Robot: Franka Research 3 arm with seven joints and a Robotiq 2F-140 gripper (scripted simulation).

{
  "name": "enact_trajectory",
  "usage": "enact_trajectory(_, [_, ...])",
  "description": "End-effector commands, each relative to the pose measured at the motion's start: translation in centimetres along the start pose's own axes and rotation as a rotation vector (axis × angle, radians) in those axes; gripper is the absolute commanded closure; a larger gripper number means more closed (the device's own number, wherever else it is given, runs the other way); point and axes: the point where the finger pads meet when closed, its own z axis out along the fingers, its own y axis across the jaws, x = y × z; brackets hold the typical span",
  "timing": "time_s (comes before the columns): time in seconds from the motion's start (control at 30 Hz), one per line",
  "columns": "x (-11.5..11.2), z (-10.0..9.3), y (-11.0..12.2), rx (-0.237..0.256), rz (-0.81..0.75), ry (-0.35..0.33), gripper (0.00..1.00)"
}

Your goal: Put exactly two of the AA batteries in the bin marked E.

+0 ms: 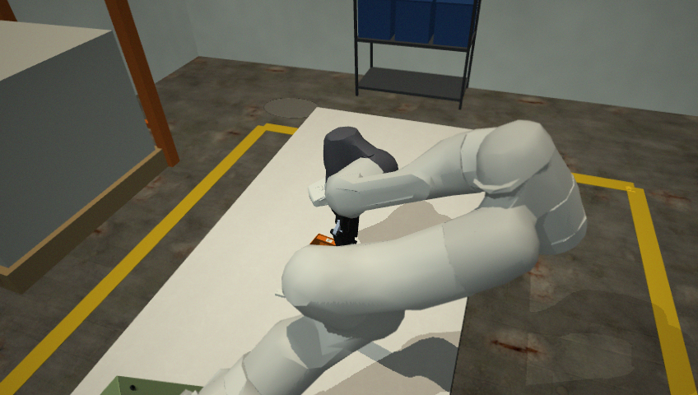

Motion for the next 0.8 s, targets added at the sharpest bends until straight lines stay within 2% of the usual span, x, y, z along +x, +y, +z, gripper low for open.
enact_trajectory(0.0, [0.38, 0.56, 0.30, -0.007, 0.007, 0.010, 0.95])
enact_trajectory(0.57, [0.67, 0.56, 0.40, -0.007, 0.007, 0.010, 0.95])
enact_trajectory(0.6, [0.67, 0.56, 0.40, -0.007, 0.007, 0.010, 0.83])
enact_trajectory(0.77, [0.67, 0.56, 0.40, -0.007, 0.007, 0.010, 0.83])
